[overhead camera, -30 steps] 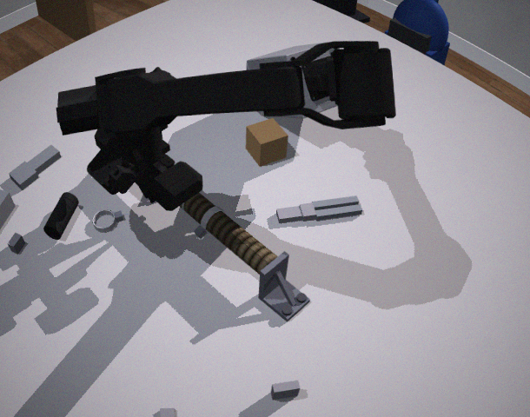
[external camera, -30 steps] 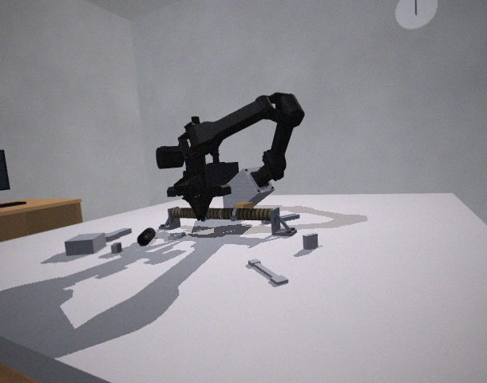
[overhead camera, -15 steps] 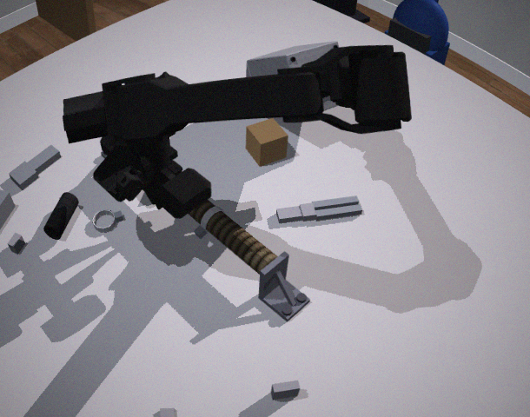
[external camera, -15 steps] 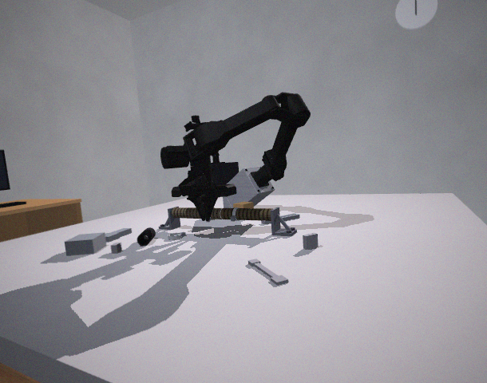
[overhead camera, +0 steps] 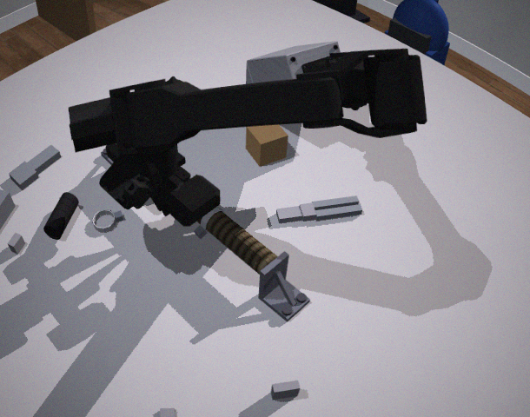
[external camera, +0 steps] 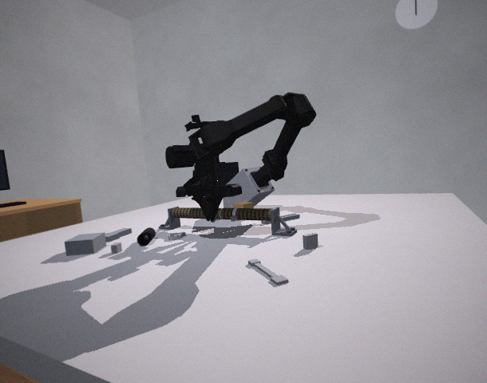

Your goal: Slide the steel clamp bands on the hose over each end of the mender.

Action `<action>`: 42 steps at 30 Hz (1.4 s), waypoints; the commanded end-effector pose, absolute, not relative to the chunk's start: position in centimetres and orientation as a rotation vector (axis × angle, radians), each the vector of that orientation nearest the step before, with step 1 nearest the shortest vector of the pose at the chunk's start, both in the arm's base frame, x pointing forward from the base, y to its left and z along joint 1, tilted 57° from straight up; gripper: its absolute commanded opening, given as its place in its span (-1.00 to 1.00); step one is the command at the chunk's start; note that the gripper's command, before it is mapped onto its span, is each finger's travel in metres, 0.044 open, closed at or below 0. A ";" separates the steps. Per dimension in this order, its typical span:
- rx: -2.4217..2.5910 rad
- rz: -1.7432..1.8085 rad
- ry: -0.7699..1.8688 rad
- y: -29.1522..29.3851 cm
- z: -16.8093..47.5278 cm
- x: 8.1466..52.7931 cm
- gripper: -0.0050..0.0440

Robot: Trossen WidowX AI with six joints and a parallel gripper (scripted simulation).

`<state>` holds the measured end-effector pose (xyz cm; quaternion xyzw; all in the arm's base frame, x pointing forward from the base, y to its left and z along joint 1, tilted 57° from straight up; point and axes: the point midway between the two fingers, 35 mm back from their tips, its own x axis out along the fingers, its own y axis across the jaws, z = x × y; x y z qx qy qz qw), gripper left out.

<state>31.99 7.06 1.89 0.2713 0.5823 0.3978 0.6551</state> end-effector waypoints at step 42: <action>0.615 0.903 1.318 3.4 5.5 31.7 -0.43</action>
